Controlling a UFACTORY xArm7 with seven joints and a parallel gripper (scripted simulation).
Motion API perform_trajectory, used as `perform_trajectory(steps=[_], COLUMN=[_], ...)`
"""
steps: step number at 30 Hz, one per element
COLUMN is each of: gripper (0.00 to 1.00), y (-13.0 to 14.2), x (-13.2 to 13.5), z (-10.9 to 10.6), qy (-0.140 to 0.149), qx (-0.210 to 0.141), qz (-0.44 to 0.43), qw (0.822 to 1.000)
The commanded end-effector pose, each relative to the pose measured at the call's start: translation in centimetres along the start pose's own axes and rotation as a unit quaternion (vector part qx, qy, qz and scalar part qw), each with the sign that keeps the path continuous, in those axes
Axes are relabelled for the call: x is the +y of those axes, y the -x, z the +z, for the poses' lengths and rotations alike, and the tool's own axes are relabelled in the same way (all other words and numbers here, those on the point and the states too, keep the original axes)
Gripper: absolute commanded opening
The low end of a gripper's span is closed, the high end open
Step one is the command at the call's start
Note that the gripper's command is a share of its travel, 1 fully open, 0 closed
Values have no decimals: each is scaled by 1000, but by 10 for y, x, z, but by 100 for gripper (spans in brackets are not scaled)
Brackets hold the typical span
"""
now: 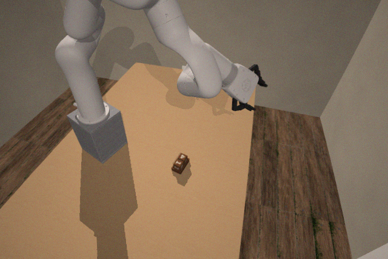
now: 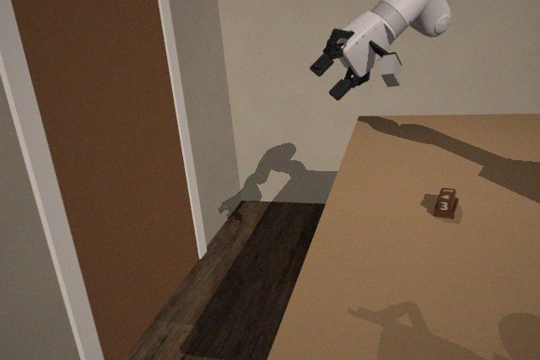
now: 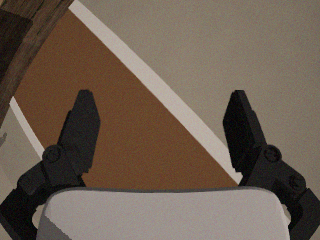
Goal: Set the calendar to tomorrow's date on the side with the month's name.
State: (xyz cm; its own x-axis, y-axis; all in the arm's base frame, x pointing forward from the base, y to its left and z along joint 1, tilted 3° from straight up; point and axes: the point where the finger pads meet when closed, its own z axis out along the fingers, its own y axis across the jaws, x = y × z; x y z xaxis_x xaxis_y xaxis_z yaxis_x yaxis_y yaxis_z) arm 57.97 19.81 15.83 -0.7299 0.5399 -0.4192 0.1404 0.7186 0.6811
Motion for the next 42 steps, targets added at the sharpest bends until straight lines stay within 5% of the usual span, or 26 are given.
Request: perform_trajectory(steps=[1,18,28,31,32,42], gripper=[100,100,100,100,100,100], y=[1,2,-11,-12,-25,-25], x=[2,1,-98,-101,-134,-135], z=[-1,-1,-3,-4,-10,-11], qy=[2,1,-136,-140,-186,-187], qx=[-1,-2,-31,-32,-37,-37], qz=[-1,1,192,197,255,256], qw=[1000,1000,971,970,948,948])
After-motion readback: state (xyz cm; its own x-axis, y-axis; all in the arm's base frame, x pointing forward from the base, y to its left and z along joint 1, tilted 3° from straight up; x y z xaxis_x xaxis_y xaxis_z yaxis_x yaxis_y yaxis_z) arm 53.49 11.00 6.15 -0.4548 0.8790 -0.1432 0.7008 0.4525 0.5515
